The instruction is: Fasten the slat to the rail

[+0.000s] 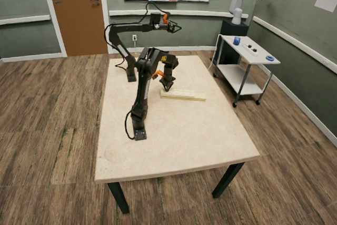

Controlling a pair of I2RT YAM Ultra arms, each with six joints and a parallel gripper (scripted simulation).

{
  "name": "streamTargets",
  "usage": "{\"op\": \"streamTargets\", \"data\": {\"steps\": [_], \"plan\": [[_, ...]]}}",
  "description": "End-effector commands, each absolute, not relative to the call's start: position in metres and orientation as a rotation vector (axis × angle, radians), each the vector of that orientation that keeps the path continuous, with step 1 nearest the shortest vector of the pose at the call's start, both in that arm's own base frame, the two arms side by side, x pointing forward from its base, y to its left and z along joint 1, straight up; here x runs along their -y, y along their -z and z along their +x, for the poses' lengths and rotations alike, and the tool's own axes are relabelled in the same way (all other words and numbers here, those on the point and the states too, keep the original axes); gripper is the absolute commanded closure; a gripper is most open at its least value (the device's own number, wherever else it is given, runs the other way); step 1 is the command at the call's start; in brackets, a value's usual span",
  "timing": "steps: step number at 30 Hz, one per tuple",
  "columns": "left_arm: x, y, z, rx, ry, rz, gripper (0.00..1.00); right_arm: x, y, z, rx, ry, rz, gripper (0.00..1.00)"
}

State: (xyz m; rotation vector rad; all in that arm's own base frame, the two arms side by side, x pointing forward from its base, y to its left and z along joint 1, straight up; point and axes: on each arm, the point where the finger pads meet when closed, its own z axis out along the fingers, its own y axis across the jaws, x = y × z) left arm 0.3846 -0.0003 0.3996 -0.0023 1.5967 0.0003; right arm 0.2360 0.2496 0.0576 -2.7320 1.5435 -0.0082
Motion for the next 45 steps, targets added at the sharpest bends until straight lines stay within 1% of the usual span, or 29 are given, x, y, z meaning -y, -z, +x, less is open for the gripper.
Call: {"op": "streamTargets", "data": {"steps": [1, 24, 34, 37, 45], "plan": [[0.0003, -0.4045, 0.3837, -1.583, 0.0, -0.002, 0.0, -0.251, -0.062, 0.2373, -1.537, 0.013, -2.72, 0.88], [0.0003, -0.4045, 0.3837, -1.583, 0.0, -0.002, 0.0, -0.2511, -0.0628, 0.2374, -1.547, 0.014, -2.711, 0.88], [0.0003, -0.4045, 0.3837, -1.583, 0.0, -0.002, 0.0, -0.2522, -0.0656, 0.2384, -2.021, 0.006, -2.365, 0.88], [0.0003, -0.4045, 0.3837, -1.583, 0.0, -0.002, 0.0, -0.252, -0.0629, 0.2381, -2.073, 0.004, -2.331, 0.88], [0.0003, -0.4045, 0.3837, -1.583, 0.0, -0.002, 0.0, -0.2509, -0.0635, 0.237, -2.423, -0.002, -1.977, 0.88]]}}
